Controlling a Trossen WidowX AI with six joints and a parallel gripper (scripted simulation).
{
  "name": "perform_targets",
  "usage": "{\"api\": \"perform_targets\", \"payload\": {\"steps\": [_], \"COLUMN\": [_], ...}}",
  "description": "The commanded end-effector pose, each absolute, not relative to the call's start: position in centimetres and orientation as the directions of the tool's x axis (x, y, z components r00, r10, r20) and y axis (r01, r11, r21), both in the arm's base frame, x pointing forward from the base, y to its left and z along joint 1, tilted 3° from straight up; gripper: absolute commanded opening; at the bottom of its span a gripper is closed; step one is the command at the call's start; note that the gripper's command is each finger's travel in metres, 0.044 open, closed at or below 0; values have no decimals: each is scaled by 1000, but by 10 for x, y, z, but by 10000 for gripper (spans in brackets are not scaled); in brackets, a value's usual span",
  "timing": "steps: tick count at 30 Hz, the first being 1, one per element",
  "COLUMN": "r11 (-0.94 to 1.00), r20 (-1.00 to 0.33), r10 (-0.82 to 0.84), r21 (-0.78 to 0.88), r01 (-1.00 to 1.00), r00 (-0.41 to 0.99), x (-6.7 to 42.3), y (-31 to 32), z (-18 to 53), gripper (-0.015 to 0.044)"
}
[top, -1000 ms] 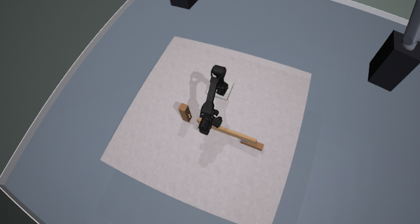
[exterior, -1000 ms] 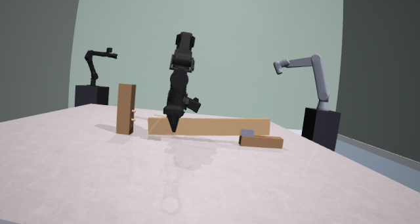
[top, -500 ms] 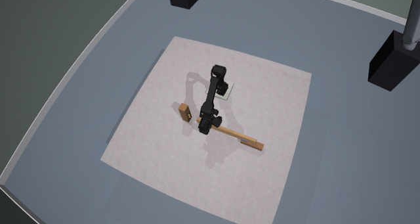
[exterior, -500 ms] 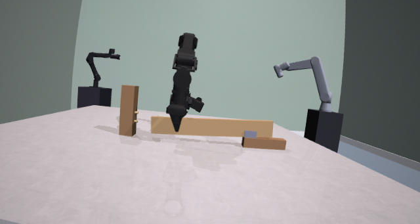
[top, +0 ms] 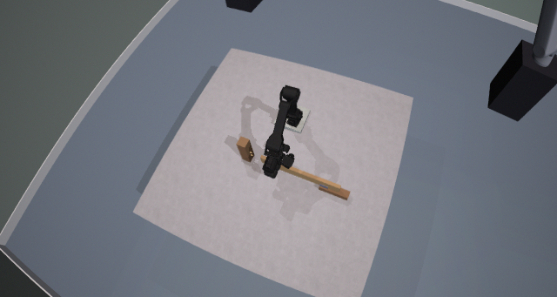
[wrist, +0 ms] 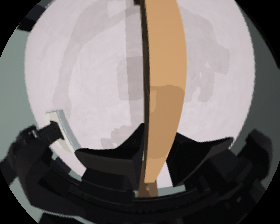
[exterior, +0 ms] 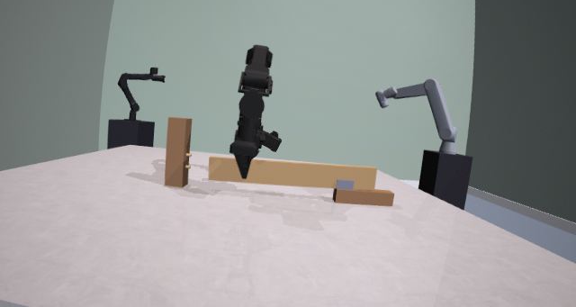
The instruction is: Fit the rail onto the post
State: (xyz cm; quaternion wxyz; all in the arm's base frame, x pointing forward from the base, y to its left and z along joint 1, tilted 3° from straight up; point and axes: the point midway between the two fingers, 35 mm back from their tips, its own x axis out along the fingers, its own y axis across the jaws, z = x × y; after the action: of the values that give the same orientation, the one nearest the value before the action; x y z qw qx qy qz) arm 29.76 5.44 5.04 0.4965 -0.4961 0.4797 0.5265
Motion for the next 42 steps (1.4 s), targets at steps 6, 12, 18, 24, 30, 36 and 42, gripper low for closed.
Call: {"api": "perform_targets", "payload": {"steps": [6,12,18,24,30,36,42], "r11": [-48,-48,-48,-48,-48,-48,-48], "r20": [-999,-999,-999,-999,-999,-999,-999], "r10": [54,54,54,54,54,54,54], "r21": [1,1,1,1,1,1,1], "r01": [-999,-999,-999,-999,-999,-999,-999], "r00": [-4,-4,-4,-4,-4,-4,-4], "x": [300,301,301,301,300,300,299], "y": [55,55,55,55,55,55,55], "z": [58,61,64,63,60,58,61], "gripper": [0,0,0,0,0,0,0]}}
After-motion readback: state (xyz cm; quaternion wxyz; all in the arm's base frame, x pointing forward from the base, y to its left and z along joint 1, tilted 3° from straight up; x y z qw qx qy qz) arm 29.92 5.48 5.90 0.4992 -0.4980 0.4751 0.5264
